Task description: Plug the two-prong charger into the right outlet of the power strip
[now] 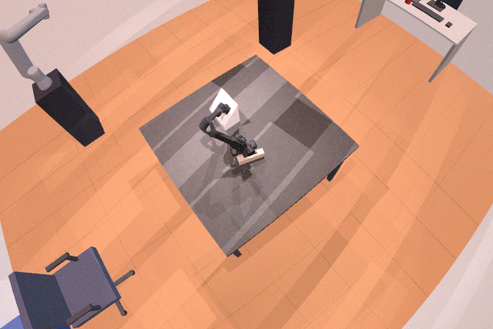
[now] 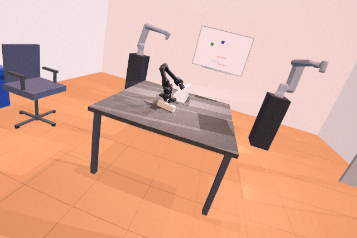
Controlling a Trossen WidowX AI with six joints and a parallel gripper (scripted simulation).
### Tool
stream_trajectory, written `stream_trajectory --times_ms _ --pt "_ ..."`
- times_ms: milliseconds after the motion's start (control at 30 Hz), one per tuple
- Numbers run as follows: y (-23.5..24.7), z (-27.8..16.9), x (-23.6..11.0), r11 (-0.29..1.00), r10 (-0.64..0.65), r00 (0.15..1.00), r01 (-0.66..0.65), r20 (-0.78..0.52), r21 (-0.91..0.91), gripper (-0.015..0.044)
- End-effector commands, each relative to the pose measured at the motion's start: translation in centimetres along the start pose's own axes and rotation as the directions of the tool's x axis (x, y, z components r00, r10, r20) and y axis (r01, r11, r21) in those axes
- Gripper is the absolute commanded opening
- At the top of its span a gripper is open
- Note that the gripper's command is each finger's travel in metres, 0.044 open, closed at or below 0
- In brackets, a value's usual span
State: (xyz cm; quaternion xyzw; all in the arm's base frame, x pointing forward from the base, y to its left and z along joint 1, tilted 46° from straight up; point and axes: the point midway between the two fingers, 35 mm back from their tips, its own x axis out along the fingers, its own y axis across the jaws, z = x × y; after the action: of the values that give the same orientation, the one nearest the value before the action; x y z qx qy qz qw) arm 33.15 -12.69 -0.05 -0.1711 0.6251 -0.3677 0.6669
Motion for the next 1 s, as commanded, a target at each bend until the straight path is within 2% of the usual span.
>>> stream_trajectory --times_ms 0,967 --pt "-0.1 0.9 0.0 1.000 0.001 1.000 -0.001 0.016 0.016 0.0000" --pt "-0.1 1.9 0.1 1.000 0.001 1.000 -0.001 0.017 0.016 0.0000"
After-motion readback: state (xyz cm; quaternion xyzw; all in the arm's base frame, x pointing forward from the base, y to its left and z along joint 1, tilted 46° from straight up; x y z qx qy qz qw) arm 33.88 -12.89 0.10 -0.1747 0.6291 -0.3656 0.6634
